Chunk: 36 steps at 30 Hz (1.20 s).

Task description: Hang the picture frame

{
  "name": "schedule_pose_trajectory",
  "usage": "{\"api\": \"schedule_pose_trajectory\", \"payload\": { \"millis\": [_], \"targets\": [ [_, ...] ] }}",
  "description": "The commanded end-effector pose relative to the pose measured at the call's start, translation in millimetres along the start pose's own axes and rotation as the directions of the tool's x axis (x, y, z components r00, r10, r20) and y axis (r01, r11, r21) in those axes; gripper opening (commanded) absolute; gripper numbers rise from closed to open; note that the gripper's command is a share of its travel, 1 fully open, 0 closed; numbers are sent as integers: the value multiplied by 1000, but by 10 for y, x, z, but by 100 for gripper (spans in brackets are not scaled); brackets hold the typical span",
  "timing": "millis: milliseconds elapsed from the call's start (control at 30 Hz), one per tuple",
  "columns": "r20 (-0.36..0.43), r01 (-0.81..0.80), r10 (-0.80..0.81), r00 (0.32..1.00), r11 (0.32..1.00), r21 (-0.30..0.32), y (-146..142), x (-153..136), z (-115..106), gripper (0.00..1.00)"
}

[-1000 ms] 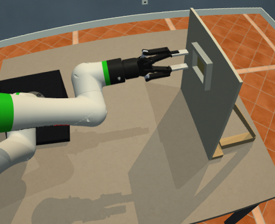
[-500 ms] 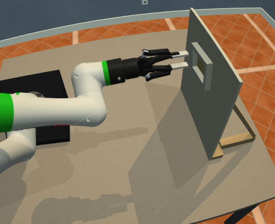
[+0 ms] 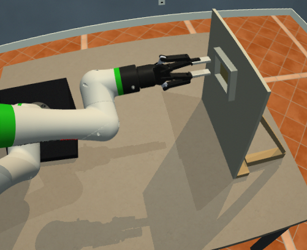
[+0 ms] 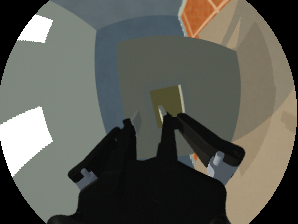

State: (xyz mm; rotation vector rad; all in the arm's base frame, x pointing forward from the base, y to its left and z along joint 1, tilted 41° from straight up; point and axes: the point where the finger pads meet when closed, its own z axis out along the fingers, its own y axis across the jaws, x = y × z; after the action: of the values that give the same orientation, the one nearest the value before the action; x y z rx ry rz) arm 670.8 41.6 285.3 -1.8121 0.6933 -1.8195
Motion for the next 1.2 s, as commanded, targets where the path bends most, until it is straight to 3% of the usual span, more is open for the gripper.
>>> {"api": "schedule_pose_trajectory", "payload": {
  "millis": [0,1167],
  "targets": [
    [0,0,0,1000,1000,1,-7,-2,5,29],
    [-1,0,0,1000,1000,1,-13,-5,145,29]
  ]
}}
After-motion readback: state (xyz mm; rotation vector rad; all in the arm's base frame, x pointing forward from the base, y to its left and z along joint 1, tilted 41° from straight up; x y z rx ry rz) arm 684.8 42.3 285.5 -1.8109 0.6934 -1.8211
